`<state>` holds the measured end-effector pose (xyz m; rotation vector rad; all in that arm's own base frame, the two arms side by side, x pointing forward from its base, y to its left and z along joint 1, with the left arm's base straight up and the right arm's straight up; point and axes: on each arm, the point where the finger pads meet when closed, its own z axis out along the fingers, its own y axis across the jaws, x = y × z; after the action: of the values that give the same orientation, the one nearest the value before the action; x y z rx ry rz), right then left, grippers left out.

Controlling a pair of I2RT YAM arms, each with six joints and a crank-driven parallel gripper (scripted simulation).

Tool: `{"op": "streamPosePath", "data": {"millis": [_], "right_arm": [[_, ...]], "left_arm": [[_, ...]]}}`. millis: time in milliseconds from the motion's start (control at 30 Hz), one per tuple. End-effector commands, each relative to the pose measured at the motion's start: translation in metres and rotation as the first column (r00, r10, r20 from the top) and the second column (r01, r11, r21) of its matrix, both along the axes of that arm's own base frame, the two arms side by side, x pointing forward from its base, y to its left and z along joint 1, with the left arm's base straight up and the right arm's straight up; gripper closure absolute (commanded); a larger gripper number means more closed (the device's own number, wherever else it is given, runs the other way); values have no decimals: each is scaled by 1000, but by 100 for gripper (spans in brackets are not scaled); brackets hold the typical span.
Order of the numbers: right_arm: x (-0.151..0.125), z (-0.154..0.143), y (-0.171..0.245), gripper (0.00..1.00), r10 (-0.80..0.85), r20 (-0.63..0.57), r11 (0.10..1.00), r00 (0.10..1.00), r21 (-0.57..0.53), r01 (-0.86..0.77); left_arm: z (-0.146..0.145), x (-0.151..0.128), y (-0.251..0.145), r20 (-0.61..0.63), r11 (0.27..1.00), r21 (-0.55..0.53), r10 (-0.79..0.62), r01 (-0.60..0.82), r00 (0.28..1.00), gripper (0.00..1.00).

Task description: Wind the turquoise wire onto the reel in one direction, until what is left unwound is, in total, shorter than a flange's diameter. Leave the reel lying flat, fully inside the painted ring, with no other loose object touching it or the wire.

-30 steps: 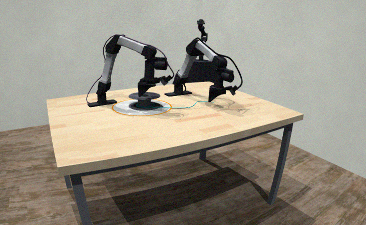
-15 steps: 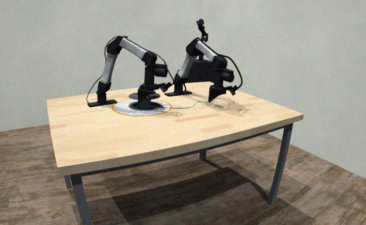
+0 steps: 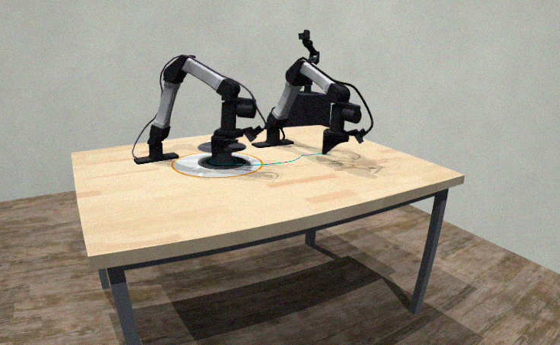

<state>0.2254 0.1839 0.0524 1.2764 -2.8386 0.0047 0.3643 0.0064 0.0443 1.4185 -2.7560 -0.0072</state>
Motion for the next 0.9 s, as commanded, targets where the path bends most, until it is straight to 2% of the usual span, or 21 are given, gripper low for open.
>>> {"op": "streamPosePath", "data": {"millis": [0, 133, 167, 267, 400, 500, 567, 633, 867], "right_arm": [[8, 4, 8, 18, 1, 25, 1000, 1000, 15, -2], [8, 4, 8, 25, 1, 25, 1000, 1000, 15, -2], [5, -4, 9, 25, 1, 25, 1000, 1000, 15, -1], [3, -4, 7, 25, -35, 25, 999, 999, 15, 35], [-10, -4, -7, 25, -228, 25, 974, 973, 15, 228], [-31, -4, -23, 25, -475, 25, 880, 879, 15, 475], [-31, -4, -23, 25, -475, 25, 880, 879, 15, 475], [-48, -4, -29, 25, -644, 25, 765, 764, 15, 644], [-110, -3, -15, 25, -893, 17, 449, 449, 25, 893]], "left_arm": [[13, 11, 6, 39, 1000, 15, -9, 8, 999, 100], [8, 11, 6, 39, 1000, 15, 6, -7, 999, 100], [7, 11, 6, 39, 1000, 15, 7, -8, 999, 100], [3, 11, 6, 39, 1000, 15, 4, -4, 999, 100], [-2, 7, 1, 39, 1000, 15, 2, -3, 999, 100], [-5, -2, -12, 39, 1000, 15, 3, -4, 999, 100], [-5, -2, -12, 39, 1000, 15, 3, -4, 999, 100], [-2, -5, -21, 39, 1000, 15, -3, 3, 999, 100], [10, -21, -54, 24, 999, -11, -43, 43, 999, 100]]}}
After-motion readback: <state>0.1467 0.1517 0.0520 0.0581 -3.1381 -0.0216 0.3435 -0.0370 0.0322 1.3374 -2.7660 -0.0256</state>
